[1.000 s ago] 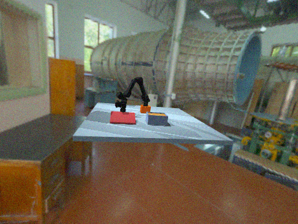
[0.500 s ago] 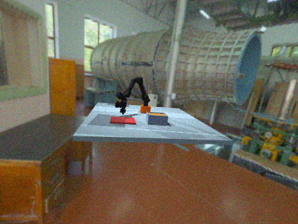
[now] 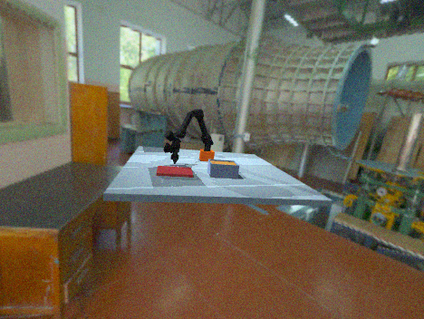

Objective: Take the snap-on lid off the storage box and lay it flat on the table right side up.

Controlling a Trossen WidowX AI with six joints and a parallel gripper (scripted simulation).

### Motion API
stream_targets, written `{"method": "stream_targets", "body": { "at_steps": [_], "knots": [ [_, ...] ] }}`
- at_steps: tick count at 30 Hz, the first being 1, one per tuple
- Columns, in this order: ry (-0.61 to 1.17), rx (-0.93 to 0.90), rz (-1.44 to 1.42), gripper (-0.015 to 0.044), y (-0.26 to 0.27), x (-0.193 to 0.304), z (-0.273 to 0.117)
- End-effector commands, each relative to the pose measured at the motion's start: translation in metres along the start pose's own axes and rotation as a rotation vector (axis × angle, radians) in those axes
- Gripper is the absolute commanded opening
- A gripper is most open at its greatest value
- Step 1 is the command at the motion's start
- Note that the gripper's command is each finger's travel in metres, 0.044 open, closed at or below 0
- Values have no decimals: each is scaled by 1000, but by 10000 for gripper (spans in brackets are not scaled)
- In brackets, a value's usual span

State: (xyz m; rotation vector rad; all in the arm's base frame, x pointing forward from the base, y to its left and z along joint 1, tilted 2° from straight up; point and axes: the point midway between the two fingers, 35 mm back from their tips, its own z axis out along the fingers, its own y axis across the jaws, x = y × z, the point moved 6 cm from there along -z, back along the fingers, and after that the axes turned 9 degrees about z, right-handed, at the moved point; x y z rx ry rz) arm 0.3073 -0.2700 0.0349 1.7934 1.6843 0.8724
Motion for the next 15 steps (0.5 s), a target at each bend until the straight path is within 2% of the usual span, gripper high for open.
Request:
{"method": "stream_targets", "body": {
  "at_steps": [1, 15],
  "knots": [
    [3, 3, -1, 440, -6, 0, -6],
    [3, 6, -1, 440, -24, -3, -27]
  ]
}}
